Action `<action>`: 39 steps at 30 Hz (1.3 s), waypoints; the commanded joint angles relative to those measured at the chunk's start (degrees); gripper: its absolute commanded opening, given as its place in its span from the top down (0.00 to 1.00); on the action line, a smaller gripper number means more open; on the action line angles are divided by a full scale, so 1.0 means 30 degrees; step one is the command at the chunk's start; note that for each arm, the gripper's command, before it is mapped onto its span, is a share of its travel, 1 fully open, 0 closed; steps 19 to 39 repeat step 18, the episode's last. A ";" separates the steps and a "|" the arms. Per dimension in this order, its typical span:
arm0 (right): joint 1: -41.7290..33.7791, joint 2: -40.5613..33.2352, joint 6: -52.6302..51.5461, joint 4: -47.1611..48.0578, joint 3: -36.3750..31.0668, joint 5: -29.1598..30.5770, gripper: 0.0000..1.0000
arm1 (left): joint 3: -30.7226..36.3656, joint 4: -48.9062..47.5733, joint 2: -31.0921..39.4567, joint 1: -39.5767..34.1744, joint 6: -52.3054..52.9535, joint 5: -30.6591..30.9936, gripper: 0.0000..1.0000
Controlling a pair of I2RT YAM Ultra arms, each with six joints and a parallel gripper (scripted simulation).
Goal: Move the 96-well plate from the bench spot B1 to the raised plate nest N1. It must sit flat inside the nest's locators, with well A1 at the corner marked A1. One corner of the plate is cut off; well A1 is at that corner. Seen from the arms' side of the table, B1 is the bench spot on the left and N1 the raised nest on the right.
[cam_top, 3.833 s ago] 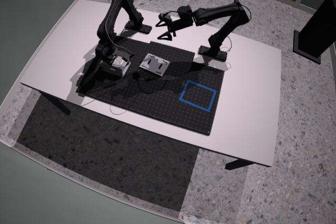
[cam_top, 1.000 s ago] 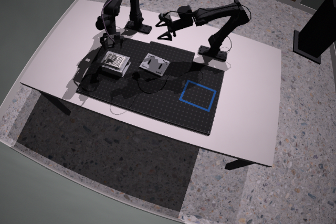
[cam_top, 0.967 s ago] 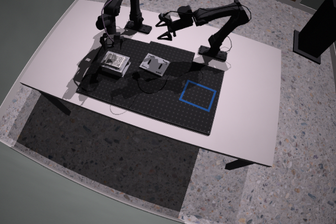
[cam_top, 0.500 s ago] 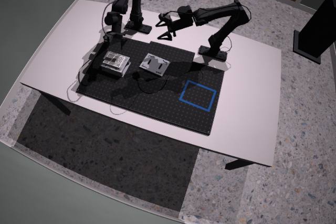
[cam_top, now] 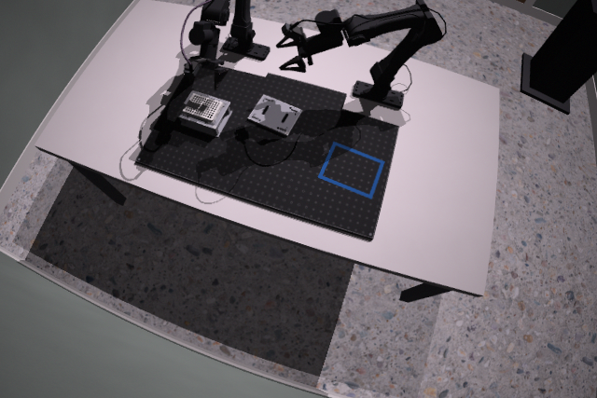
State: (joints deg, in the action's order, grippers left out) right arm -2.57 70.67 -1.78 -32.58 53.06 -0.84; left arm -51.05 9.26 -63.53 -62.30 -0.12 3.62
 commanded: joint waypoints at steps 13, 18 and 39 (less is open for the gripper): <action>-0.0061 -0.0372 -0.0165 0.0614 0.0066 0.0293 0.00 | -0.0093 -0.0304 -0.0036 -0.0073 -0.0011 -0.0029 0.00; -0.0061 -0.0372 -0.0165 0.0614 0.0066 0.0293 0.00 | -0.0093 -0.0304 -0.0036 -0.0073 -0.0011 -0.0029 0.00; -0.0061 -0.0372 -0.0165 0.0614 0.0066 0.0293 0.00 | -0.0093 -0.0304 -0.0036 -0.0073 -0.0011 -0.0029 0.00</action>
